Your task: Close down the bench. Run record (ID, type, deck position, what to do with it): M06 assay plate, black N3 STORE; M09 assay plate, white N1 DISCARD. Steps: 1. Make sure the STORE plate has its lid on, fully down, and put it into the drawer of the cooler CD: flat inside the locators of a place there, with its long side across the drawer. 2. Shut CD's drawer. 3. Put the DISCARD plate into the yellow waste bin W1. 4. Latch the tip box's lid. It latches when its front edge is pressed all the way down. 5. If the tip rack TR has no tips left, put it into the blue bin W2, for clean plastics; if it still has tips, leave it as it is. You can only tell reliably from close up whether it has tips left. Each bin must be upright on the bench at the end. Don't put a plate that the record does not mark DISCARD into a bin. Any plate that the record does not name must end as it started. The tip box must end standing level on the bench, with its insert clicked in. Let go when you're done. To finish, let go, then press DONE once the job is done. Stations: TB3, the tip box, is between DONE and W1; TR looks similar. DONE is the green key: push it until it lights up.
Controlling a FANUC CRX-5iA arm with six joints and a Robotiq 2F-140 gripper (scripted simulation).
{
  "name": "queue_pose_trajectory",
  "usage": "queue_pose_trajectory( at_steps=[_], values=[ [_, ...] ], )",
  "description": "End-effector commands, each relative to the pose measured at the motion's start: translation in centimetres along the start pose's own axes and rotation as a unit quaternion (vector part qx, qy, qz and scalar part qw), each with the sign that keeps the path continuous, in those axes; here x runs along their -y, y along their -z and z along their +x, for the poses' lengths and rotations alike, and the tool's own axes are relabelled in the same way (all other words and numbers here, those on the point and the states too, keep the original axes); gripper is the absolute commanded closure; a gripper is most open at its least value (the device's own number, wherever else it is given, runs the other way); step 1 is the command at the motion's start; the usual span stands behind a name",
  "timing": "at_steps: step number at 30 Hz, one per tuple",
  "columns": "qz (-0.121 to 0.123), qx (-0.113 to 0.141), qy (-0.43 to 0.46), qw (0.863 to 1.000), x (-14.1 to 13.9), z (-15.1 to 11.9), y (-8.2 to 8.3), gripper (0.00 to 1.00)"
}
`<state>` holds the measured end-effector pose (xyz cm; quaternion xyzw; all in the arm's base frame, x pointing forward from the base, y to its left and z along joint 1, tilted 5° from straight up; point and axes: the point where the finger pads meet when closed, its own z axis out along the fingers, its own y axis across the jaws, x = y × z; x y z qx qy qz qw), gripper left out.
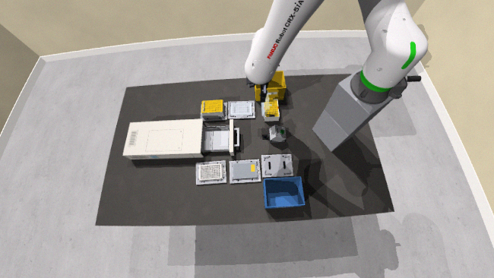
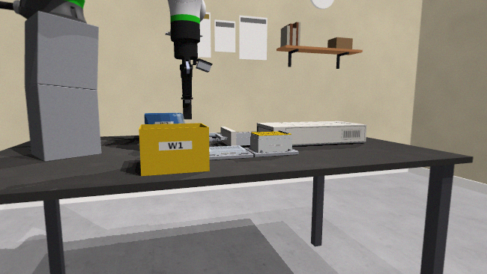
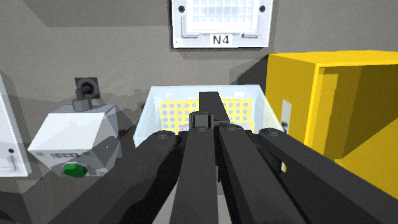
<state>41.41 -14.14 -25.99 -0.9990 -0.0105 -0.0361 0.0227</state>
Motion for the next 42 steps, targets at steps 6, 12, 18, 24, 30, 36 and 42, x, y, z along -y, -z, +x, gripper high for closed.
queue_pose_trajectory(
  at_steps=[6, 12, 18, 24, 30, 36, 42],
  values=[
    [0.000, -0.001, 0.000, 1.000, 0.0, -1.1, 0.2, 0.90],
    [0.000, -0.001, 0.000, 1.000, 0.0, -1.6, 0.3, 0.90],
    [0.000, -0.001, 0.000, 1.000, 0.0, -2.4, 0.4, 0.90],
    [0.000, -0.001, 0.000, 1.000, 0.0, -2.8, 0.4, 0.90],
    [0.000, -0.001, 0.000, 1.000, 0.0, -2.8, 0.4, 0.90],
    [0.000, -0.001, 0.000, 1.000, 0.0, -2.8, 0.4, 0.90],
    [0.000, -0.001, 0.000, 1.000, 0.0, -2.8, 0.4, 0.90]
  ],
)
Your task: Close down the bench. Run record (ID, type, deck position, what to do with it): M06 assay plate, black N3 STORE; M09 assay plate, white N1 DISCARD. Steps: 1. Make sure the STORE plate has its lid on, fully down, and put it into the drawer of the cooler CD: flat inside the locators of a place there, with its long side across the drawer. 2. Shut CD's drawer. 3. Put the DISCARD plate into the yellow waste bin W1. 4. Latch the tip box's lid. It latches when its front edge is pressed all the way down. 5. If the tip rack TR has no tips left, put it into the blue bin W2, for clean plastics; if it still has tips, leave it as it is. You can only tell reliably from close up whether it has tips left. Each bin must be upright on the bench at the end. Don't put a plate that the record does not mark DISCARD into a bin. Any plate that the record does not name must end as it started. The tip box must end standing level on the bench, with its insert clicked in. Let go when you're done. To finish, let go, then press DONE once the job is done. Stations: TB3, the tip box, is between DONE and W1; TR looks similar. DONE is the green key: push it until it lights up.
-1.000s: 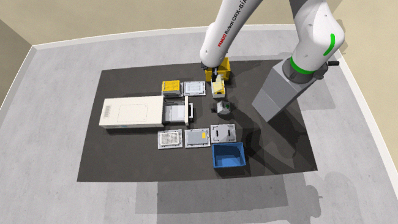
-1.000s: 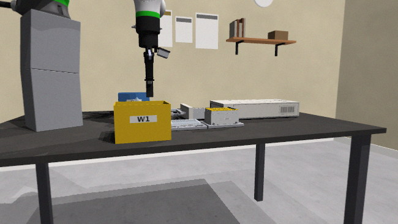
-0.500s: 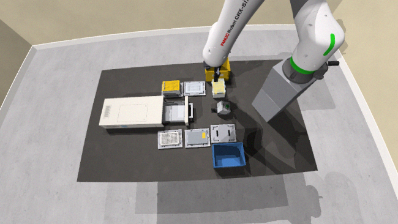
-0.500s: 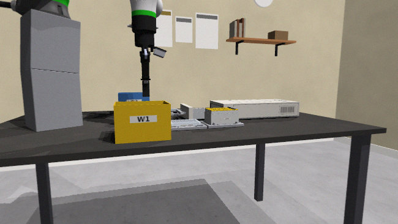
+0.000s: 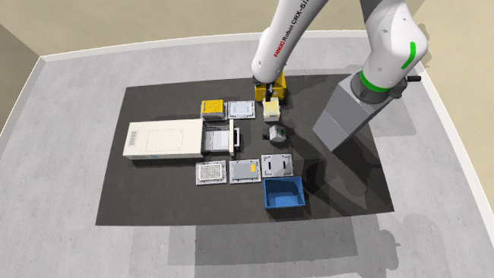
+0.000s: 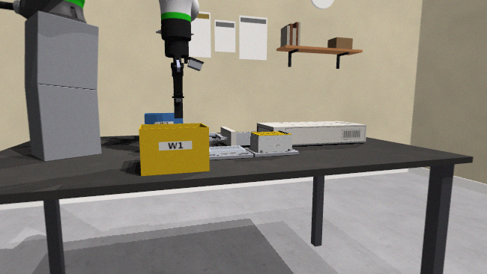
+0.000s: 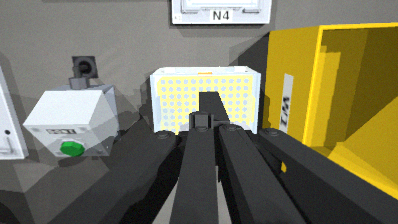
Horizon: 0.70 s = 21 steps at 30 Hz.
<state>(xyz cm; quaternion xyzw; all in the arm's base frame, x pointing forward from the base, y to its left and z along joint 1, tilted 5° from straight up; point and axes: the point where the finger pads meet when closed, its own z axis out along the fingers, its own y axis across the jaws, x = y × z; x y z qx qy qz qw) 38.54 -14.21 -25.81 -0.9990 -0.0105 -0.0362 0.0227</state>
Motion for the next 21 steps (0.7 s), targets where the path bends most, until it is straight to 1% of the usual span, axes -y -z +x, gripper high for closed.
queue_pose_trajectory(
  at_steps=[1, 15, 17, 21],
  values=[
    [0.000, -0.001, 0.000, 1.000, 0.0, 0.1, 0.2, 0.90],
    [0.000, -0.001, 0.000, 1.000, 0.0, 0.1, 3.0, 0.90],
    [0.000, -0.001, 0.000, 1.000, 0.0, 0.1, 3.0, 0.90],
    [0.000, -0.001, 0.000, 1.000, 0.0, 0.1, 3.8, 0.90]
  ],
)
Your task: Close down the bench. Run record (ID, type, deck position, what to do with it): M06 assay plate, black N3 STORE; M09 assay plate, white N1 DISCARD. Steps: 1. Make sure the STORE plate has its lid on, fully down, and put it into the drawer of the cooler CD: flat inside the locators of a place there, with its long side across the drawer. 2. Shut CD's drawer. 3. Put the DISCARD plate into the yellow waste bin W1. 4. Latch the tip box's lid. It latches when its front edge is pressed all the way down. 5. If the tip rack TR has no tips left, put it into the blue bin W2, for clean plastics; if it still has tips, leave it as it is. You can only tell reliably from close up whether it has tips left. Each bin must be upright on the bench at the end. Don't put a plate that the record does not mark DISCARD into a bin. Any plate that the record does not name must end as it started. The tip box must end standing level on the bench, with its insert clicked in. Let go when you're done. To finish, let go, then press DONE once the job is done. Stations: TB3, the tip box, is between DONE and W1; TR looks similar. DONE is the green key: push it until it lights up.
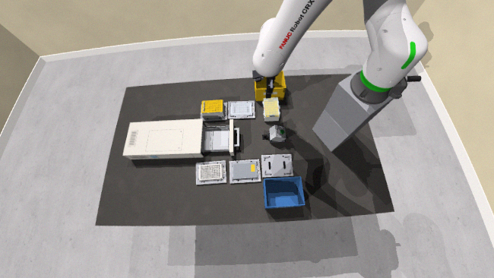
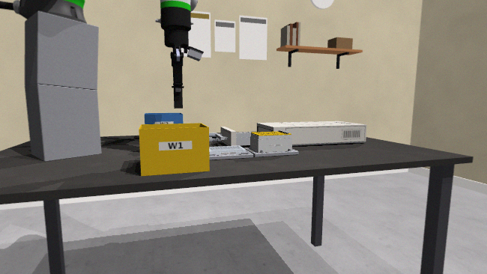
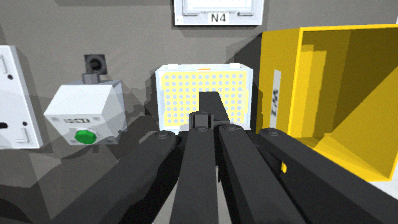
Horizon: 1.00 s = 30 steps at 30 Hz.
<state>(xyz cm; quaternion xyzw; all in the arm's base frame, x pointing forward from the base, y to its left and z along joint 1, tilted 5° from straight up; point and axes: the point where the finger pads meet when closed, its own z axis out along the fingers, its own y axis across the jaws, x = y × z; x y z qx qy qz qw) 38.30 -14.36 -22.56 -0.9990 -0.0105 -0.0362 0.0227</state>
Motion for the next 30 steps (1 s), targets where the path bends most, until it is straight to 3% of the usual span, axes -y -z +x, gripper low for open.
queue_pose_trajectory(
  at_steps=[1, 9, 30],
  values=[
    [0.000, -0.001, 0.000, 1.000, 0.0, 0.1, 0.8, 0.90],
    [0.000, -0.001, 0.000, 1.000, 0.0, 0.1, 2.3, 0.90],
    [0.000, -0.001, 0.000, 1.000, 0.0, 0.1, 2.3, 0.90]
  ],
)
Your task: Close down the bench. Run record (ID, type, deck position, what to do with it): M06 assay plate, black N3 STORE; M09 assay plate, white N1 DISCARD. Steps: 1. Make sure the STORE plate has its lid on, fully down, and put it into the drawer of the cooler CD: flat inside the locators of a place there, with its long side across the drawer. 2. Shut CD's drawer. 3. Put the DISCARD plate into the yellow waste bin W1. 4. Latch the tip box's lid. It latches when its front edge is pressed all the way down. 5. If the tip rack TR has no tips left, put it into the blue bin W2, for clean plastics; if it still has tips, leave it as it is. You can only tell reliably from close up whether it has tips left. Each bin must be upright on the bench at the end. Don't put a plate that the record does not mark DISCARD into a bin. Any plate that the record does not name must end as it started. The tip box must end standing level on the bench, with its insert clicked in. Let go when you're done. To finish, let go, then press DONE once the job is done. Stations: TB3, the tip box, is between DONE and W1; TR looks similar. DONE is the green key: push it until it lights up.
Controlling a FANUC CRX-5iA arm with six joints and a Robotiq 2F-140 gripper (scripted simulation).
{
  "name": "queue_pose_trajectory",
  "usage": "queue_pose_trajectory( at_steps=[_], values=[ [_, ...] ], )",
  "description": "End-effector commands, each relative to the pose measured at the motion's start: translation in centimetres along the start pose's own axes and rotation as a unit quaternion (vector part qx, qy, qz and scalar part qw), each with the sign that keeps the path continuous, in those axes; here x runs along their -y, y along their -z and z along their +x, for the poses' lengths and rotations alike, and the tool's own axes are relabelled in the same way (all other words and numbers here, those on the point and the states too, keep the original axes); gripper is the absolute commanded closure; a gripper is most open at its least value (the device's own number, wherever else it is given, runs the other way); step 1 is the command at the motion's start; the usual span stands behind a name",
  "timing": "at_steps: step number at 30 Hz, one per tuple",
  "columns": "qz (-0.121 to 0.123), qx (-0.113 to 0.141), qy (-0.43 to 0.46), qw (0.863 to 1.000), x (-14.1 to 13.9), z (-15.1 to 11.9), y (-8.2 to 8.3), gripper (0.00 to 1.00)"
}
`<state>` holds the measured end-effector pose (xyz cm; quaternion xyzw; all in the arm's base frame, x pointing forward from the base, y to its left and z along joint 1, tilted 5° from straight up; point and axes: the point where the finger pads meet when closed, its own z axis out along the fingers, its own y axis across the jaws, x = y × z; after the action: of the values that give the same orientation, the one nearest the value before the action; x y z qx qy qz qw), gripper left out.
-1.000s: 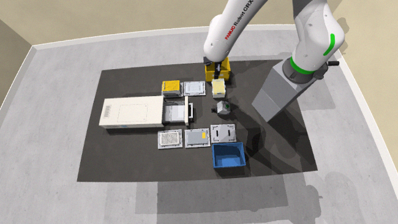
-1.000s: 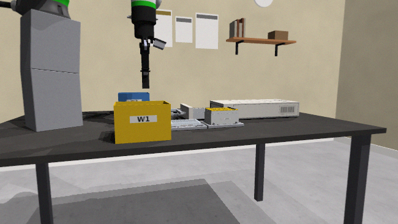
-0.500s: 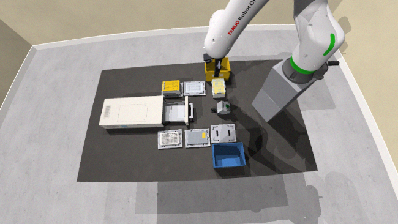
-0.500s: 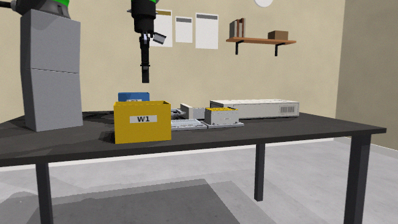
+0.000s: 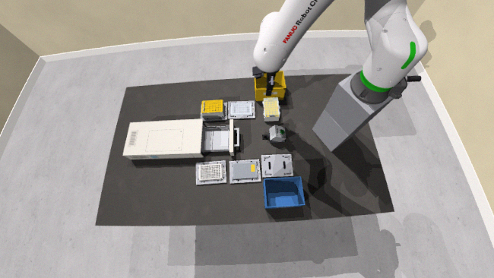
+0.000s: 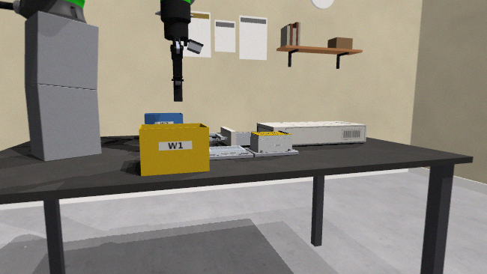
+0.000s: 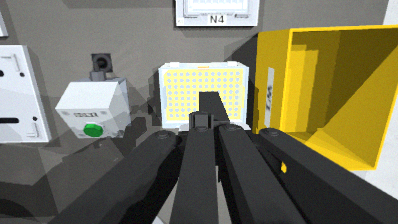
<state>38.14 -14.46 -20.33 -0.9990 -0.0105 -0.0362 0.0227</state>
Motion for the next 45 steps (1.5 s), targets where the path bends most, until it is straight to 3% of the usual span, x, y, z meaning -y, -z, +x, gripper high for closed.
queue_pose_trajectory(
  at_steps=[1, 9, 32, 45],
  values=[
    [0.000, -0.001, 0.000, 1.000, 0.0, 0.1, 0.0, 0.90],
    [0.000, -0.001, 0.000, 1.000, 0.0, 0.1, 0.0, 0.90],
    [0.000, -0.001, 0.000, 1.000, 0.0, -5.4, -6.3, 0.90],
    [0.000, -0.001, 0.000, 1.000, 0.0, -5.5, -6.5, 0.90]
  ],
)
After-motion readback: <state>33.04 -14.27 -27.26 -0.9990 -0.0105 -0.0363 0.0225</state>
